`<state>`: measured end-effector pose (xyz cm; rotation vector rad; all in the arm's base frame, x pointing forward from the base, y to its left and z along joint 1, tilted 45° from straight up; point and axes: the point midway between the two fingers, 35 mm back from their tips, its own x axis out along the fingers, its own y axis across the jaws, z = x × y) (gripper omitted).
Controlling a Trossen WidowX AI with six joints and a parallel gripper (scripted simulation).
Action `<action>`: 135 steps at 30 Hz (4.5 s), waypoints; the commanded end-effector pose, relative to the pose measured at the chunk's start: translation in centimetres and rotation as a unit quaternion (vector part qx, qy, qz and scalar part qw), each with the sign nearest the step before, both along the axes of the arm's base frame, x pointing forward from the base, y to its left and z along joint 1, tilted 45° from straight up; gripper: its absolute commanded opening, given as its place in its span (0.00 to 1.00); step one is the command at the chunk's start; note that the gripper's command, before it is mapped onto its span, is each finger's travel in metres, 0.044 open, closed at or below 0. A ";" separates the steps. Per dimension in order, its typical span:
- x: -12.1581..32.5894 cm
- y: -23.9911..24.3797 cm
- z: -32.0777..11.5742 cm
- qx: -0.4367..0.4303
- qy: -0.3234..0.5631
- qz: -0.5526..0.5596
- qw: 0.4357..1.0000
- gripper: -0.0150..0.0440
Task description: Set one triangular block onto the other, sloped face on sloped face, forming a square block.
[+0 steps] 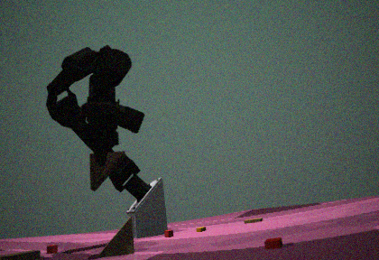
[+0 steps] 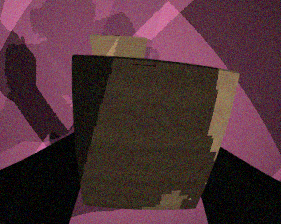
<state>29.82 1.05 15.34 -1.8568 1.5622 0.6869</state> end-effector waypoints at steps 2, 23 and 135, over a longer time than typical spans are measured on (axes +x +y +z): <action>-1.1 -1.5 1.5 -0.006 0.002 0.002 1.000 0.25; -1.7 -5.1 -1.3 -0.010 0.001 0.000 1.000 0.25; -0.3 -8.3 -9.0 -0.015 0.000 0.001 1.000 0.34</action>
